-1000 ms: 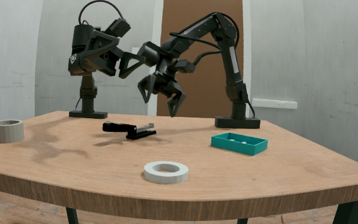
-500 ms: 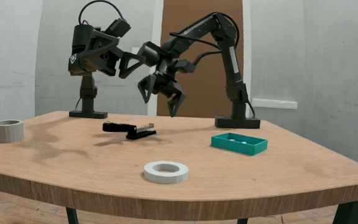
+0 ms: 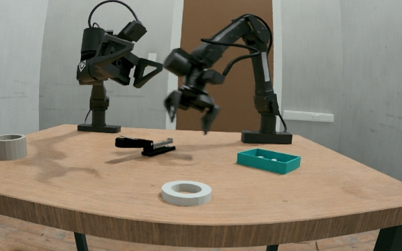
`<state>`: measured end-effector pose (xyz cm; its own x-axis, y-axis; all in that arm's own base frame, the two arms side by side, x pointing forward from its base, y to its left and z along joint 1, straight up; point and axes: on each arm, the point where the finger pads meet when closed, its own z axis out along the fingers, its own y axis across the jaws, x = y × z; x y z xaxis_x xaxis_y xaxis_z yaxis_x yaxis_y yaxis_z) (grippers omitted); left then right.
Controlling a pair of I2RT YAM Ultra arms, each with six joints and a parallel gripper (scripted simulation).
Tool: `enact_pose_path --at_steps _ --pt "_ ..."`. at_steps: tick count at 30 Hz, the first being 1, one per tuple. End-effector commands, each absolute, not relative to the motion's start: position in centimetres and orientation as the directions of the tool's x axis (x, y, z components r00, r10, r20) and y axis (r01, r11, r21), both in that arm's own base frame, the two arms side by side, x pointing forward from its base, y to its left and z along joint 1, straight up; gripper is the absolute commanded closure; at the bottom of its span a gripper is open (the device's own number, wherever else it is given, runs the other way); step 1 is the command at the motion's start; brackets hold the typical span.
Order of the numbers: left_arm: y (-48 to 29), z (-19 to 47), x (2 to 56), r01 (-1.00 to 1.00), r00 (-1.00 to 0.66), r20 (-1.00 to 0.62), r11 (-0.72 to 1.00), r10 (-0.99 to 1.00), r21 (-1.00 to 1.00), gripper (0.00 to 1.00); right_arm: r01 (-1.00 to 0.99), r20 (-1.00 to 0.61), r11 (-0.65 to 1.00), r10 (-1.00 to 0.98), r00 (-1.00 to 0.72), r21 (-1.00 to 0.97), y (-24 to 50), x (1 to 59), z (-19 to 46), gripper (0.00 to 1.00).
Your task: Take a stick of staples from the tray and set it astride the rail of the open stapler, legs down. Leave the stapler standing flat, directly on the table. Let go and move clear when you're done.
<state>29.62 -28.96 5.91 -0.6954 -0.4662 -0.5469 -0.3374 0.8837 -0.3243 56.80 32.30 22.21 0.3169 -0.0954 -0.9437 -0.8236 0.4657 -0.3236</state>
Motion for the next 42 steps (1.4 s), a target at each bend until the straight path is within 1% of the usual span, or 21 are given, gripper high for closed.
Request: enact_pose_path --at_steps 1,2,4,10,13,19,21,26,31,36,42 --pt "-25.9 7.7 30.2 -0.140 -0.759 -0.586 0.950 -0.283 -0.277 0.00 -0.826 -0.951 0.476 -0.092 0.296 -0.303 32.7 56.4 22.7 0.00" --pt "-25.0 7.7 30.2 -0.113 -0.769 -0.589 0.959 -0.249 -0.258 0.00 -0.826 -0.953 0.480 -0.092 0.288 -0.296 32.8 56.3 22.8 0.00" --pt "-25.0 7.7 30.2 -0.113 -0.769 -0.589 0.959 -0.249 -0.258 0.00 -0.826 -0.953 0.480 -0.092 0.288 -0.296 32.8 56.3 22.8 0.00" --pt "-20.0 7.3 29.9 0.056 -0.811 -0.584 0.988 -0.040 -0.146 0.00 -0.831 -0.978 0.518 -0.084 0.189 -0.205 35.2 53.5 24.0 0.00" --pt "-17.8 7.3 29.9 0.132 -0.816 -0.577 0.986 0.049 -0.103 0.00 -0.836 -0.990 0.530 -0.077 0.122 -0.144 37.3 50.1 25.1 0.00" --pt "-13.4 7.0 29.7 0.268 -0.811 -0.546 0.963 0.212 -0.024 0.00 -0.842 -0.997 0.538 -0.071 -0.003 -0.036 40.2 41.1 26.7 0.00" --pt "-13.4 7.0 29.7 0.268 -0.811 -0.546 0.963 0.212 -0.024 0.00 -0.842 -0.997 0.538 -0.071 -0.003 -0.036 40.2 41.1 26.7 0.00" --pt "-10.6 7.4 30.2 0.328 -0.793 -0.538 0.945 0.284 0.015 0.00 -0.846 -0.994 0.532 -0.077 -0.078 0.025 40.6 33.8 26.9 0.00" --pt "-8.6 8.0 30.9 0.338 -0.784 -0.543 0.941 0.302 0.037 0.00 -0.853 -0.988 0.518 -0.086 -0.125 0.062 40.0 27.8 26.5 0.00" --pt "-7.8 8.3 31.2 0.309 -0.788 -0.549 0.950 0.279 0.040 0.00 -0.862 -0.985 0.501 -0.093 -0.142 0.077 39.3 24.6 26.0 0.00" --pt "-7.9 8.4 31.4 0.308 -0.783 -0.557 0.950 0.278 0.041 0.00 -0.876 -0.988 0.477 -0.087 -0.126 0.070 39.3 23.5 26.3 0.00"
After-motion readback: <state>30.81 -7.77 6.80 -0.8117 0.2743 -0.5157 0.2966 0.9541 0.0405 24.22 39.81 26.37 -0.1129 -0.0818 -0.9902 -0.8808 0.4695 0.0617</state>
